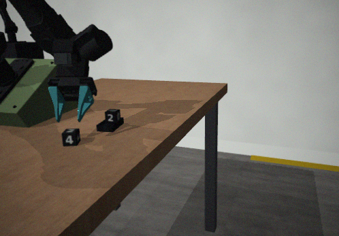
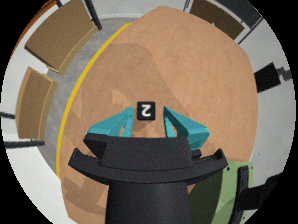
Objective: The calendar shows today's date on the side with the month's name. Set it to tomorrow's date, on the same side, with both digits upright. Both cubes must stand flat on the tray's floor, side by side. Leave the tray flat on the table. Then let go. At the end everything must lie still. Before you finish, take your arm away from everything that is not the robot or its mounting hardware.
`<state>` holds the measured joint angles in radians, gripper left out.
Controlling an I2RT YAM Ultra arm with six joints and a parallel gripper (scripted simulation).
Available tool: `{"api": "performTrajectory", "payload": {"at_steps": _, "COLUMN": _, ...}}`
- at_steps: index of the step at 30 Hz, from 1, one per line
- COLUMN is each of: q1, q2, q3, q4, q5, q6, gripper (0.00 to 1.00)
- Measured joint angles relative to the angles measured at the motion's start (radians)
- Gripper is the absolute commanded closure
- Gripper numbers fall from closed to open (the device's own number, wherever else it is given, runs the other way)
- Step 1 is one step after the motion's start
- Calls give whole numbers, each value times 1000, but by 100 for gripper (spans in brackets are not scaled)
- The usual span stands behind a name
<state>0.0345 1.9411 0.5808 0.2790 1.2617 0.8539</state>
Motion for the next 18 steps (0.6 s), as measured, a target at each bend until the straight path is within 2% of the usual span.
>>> {"api": "performTrajectory", "payload": {"at_steps": 18, "q1": -59, "q2": 135, "q3": -42, "q4": 322, "q5": -33, "q6": -155, "gripper": 53}}
